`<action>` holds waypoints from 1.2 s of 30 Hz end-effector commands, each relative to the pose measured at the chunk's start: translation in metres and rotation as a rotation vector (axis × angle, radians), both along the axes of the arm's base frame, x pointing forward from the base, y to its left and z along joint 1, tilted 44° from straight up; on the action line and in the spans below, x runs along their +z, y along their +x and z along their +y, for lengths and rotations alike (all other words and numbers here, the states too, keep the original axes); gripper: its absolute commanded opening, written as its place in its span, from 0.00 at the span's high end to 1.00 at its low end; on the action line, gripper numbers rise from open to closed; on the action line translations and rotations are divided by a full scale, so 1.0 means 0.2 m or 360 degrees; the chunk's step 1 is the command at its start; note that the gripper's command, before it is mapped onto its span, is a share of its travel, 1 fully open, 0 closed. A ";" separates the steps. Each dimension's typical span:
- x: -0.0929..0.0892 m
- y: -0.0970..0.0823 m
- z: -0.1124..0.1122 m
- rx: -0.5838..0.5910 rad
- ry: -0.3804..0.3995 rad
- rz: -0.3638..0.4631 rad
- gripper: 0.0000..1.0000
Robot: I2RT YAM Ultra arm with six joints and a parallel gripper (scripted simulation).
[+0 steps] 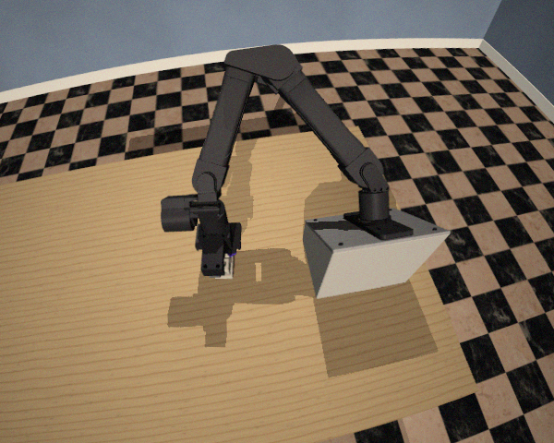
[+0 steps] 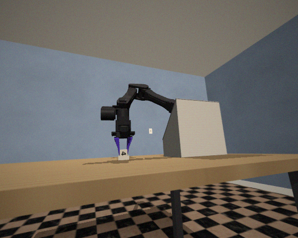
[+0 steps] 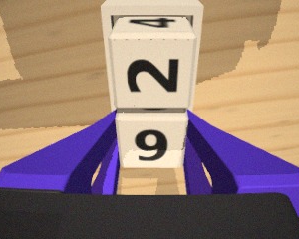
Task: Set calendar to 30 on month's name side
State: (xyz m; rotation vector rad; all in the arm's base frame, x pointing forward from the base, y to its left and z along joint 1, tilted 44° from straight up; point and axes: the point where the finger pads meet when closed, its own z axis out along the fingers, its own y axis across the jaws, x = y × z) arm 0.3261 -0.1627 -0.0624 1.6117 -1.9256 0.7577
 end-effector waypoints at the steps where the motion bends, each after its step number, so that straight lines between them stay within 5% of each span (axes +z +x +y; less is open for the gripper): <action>1: 0.01 0.01 0.01 0.0010 0.0004 -0.0010 0.73; 17: 0.01 0.01 0.01 0.0010 0.0004 -0.0010 0.73; 36: 0.01 0.01 0.01 0.0010 0.0004 -0.0010 0.53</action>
